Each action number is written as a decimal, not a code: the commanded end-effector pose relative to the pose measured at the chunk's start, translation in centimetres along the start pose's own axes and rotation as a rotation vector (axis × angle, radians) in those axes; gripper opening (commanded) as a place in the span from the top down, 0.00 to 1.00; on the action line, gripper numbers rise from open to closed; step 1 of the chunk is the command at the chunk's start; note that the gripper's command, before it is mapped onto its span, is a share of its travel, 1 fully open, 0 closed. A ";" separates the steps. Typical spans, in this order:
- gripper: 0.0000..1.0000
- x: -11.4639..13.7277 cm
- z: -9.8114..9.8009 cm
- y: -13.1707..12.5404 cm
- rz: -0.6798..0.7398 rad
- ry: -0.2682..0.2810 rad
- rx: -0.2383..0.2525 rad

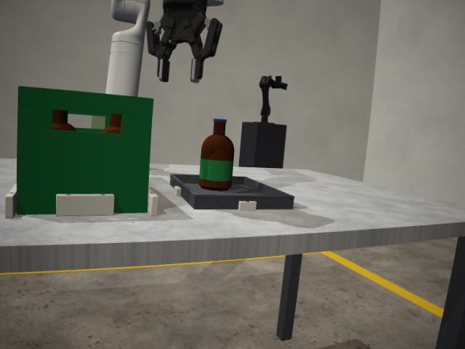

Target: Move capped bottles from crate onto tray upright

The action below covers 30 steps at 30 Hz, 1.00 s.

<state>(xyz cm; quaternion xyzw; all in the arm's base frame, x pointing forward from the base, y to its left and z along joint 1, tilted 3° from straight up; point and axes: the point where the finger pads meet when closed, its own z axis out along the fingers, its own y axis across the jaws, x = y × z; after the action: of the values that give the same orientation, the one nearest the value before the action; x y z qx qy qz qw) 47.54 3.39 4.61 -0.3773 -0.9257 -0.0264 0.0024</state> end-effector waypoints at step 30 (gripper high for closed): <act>0.40 -7.4 0.2 -5.1 0.009 0.000 -0.002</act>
<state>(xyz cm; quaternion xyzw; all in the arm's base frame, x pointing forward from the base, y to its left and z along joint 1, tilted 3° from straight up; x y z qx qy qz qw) 49.18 -4.40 4.05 -0.3742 -0.9269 -0.0268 0.0027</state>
